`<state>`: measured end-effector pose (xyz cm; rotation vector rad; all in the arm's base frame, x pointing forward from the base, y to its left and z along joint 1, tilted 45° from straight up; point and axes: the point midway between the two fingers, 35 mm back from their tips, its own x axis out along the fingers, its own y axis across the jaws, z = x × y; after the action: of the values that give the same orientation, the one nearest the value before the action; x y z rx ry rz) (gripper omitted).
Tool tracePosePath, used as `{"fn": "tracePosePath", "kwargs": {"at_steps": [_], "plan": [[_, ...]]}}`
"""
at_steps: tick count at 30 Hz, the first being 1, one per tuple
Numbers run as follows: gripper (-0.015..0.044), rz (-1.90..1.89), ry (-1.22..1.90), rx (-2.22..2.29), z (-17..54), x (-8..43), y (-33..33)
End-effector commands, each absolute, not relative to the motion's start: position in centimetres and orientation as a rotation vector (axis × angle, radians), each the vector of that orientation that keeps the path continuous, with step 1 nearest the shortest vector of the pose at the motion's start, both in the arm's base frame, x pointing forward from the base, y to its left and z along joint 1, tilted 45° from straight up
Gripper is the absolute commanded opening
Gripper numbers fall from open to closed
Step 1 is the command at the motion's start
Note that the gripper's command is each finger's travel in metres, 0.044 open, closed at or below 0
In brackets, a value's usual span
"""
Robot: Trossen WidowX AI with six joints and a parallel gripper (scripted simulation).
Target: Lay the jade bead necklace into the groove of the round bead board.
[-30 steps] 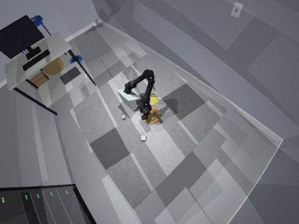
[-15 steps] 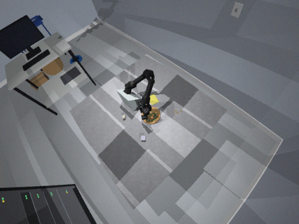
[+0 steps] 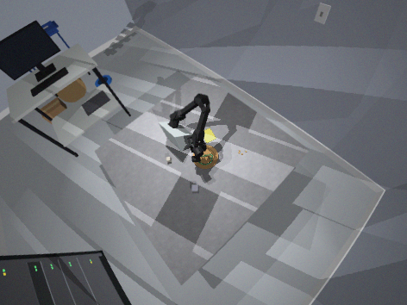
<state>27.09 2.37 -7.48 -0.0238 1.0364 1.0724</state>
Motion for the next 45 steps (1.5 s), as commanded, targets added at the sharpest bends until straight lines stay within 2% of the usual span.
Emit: {"fn": "tracePosePath", "kwargs": {"at_steps": [1, 6, 7, 45], "plan": [[0.0256, 0.992, 1.090, 0.062, -5.6, 28.0, 0.8], [0.0125, 0.988, 1.094, 0.068, -5.5, 28.0, 0.7], [0.0120, 0.988, 1.094, 0.068, -5.5, 28.0, 0.7], [0.0120, 0.990, 1.093, 0.069, -8.3, 28.4, 3.6]]}}
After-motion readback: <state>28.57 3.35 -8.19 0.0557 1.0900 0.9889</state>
